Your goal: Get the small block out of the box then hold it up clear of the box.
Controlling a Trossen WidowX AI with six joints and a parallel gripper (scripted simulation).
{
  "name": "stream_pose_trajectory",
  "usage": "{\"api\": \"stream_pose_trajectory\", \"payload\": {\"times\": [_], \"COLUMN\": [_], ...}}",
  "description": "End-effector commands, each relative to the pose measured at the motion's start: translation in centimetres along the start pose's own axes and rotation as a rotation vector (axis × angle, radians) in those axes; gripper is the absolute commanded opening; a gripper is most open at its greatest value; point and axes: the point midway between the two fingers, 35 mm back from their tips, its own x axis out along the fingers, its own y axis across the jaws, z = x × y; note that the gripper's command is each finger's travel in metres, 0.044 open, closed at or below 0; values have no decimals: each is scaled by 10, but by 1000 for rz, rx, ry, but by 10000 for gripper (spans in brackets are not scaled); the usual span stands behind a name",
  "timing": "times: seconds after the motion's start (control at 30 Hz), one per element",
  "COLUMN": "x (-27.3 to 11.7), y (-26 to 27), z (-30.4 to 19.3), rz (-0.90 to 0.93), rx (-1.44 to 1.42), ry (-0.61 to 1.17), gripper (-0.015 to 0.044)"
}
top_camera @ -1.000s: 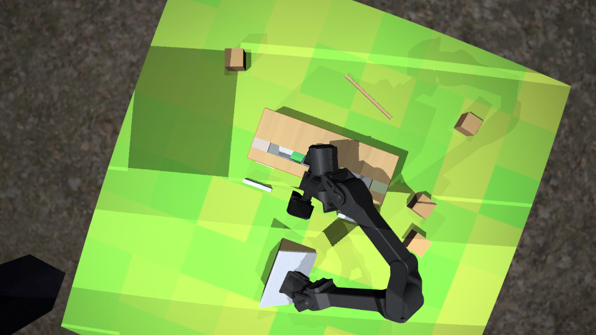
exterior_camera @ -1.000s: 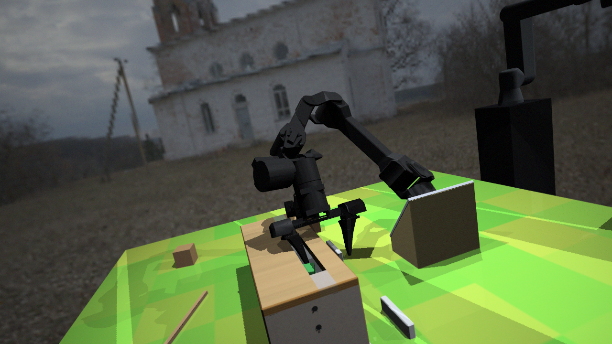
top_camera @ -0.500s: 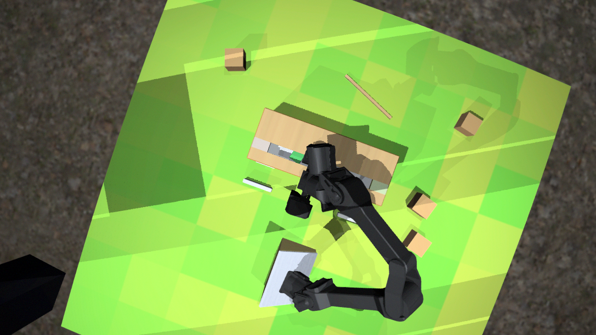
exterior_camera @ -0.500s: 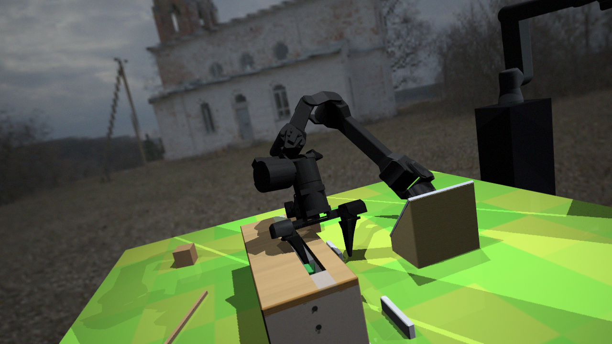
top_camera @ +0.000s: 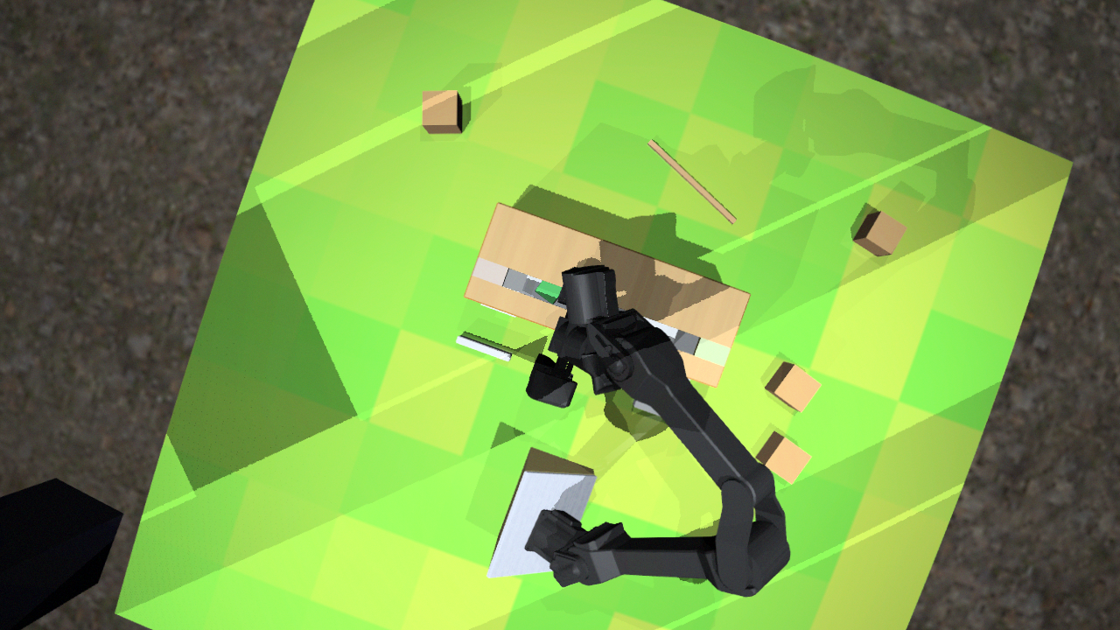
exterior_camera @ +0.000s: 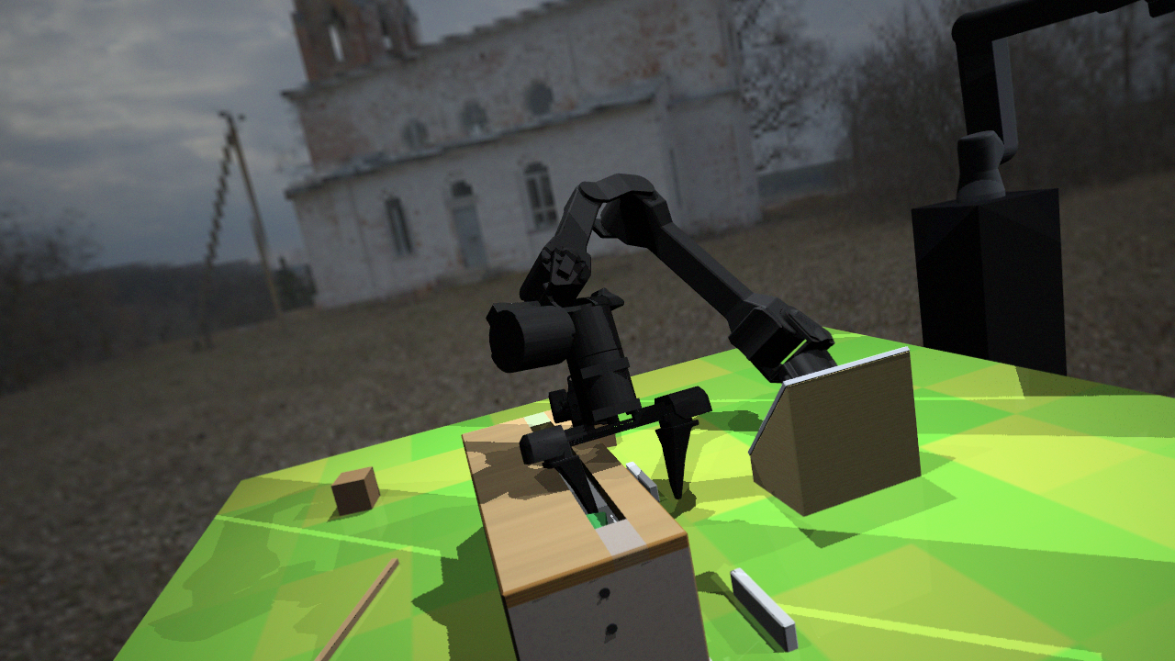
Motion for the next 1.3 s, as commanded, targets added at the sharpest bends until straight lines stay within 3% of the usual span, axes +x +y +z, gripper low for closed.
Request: {"api": "stream_pose_trajectory", "payload": {"times": [0.0,1.27], "x": [0,12], "y": [2,2], "z": [-6,-42], "rz": [5,6], "rx": [4,5], "ry": [6,8], "gripper": [400,400]}}
